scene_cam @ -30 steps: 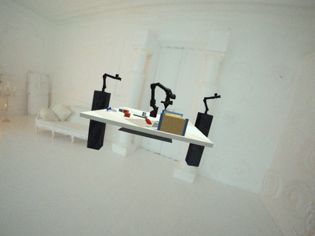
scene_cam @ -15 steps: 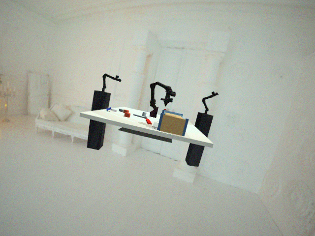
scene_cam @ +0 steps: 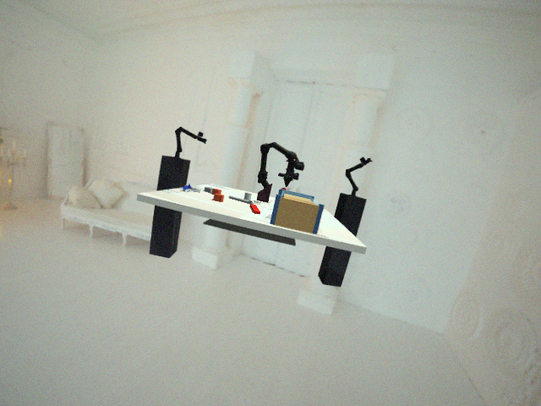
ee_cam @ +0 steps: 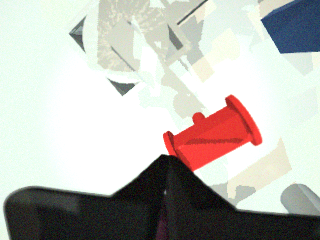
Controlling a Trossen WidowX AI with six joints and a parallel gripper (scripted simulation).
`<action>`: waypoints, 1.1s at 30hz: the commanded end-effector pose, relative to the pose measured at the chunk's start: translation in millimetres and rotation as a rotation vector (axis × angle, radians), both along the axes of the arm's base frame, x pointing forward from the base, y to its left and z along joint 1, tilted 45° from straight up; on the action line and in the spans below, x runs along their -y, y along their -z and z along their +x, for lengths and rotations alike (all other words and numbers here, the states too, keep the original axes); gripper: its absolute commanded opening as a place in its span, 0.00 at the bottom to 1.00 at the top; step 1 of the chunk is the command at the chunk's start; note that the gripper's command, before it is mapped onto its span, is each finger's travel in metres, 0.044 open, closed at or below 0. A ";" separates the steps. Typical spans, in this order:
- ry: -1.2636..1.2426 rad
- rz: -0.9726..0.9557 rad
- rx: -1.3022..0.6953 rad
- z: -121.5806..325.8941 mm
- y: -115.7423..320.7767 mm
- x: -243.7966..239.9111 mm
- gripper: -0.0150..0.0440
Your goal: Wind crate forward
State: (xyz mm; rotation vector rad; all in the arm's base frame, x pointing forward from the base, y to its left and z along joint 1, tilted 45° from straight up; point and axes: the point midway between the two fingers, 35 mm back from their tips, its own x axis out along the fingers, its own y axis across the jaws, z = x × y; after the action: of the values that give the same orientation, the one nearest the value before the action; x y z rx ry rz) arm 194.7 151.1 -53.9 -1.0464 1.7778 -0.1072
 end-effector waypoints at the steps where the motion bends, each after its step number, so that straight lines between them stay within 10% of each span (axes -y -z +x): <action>1: -0.007 0.003 0.003 1.2 2.2 0.5 0.25; 33: -0.007 0.001 0.002 -6.8 -11.3 27.6 0.25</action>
State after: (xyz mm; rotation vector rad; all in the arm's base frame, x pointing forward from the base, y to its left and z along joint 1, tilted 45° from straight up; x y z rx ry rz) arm 189.1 127.2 -45.1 -1.0444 1.7724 -0.1055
